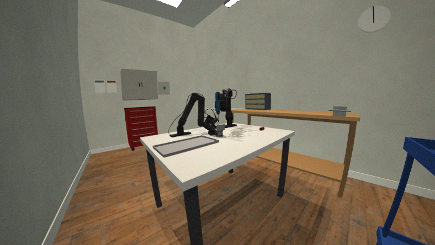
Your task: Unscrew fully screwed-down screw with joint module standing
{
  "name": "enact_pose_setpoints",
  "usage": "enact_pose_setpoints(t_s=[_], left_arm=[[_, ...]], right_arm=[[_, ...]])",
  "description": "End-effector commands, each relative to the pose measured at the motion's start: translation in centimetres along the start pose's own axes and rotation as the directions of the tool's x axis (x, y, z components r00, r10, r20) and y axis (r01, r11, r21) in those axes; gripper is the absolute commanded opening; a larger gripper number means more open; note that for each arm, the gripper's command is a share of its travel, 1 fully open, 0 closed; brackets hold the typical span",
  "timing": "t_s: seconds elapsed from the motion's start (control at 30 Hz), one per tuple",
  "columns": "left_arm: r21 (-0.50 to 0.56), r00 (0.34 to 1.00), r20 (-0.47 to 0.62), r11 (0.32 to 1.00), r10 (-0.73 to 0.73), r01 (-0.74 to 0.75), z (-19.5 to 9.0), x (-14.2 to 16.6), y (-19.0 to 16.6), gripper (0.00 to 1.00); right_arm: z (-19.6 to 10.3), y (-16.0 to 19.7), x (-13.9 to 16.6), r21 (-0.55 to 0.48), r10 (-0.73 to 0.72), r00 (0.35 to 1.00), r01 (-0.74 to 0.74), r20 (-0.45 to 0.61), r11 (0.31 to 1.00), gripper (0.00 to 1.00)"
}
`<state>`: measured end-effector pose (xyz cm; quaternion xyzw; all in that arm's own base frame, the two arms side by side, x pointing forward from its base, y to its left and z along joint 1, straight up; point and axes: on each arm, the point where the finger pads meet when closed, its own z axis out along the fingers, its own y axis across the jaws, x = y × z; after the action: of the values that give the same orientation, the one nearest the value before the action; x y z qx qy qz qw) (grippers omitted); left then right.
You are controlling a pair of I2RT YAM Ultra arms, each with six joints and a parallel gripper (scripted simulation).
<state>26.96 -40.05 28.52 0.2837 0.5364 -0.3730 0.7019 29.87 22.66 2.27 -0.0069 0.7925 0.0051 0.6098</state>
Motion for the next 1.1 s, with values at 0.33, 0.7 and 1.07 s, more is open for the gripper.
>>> enact_pose_setpoints(t_s=[0.33,0.7,1.07], left_arm=[[0.000,0.985,0.171,1.000,0.001,-0.002,-1.0,-6.3,-0.1,0.42],[0.000,0.983,0.184,1.000,0.001,-0.001,-1.7,-7.0,-0.2,0.42],[0.001,0.988,0.157,1.000,0.001,-0.001,-3.3,-6.2,-0.2,0.42]], right_arm=[[0.0,0.2,-0.5,-0.003,0.019,1.000,-0.019,0.013,1.000,0.59],[0.0,0.2,-0.5,-0.003,0.019,1.000,-0.019,0.013,1.000,0.59],[0.0,0.2,-0.5,-0.003,0.019,1.000,-0.019,0.013,1.000,0.59]])
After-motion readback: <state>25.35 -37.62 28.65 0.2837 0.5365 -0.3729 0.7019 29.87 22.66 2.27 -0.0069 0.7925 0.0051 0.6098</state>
